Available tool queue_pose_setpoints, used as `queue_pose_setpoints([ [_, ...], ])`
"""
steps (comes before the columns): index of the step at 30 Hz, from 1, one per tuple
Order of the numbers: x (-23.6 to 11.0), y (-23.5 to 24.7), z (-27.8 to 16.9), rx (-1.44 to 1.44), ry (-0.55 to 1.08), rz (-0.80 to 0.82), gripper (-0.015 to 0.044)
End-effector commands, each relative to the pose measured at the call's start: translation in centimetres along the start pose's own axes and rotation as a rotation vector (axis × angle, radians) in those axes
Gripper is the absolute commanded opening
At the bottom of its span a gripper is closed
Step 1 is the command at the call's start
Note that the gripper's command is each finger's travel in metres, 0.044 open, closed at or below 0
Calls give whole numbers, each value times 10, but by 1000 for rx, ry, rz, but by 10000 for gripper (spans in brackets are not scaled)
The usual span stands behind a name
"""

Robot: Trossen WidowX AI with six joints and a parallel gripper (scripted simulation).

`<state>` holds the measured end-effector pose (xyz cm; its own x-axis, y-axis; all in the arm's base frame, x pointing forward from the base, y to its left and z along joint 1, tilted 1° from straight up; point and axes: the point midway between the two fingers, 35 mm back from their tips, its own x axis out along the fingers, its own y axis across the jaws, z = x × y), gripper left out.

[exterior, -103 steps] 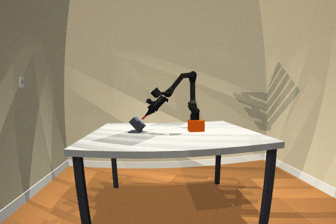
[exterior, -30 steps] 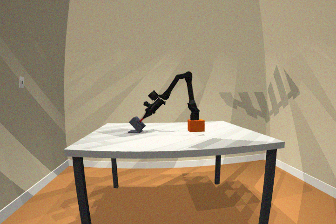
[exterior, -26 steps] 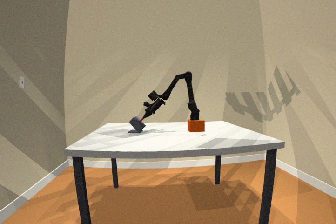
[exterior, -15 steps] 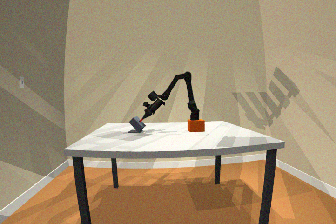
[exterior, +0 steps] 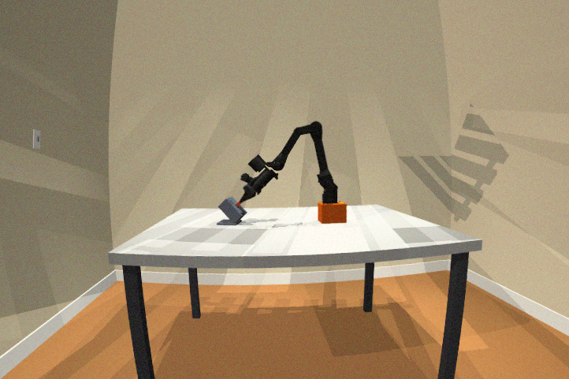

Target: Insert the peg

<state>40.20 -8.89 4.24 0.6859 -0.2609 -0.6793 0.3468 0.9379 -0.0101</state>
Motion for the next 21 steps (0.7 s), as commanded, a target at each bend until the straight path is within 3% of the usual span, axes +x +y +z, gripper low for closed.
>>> queue_pose_setpoints([
  [1,4,1,1,-3,-1,3,0],
  [21,12,1,-1,-3,-2,3,0],
])
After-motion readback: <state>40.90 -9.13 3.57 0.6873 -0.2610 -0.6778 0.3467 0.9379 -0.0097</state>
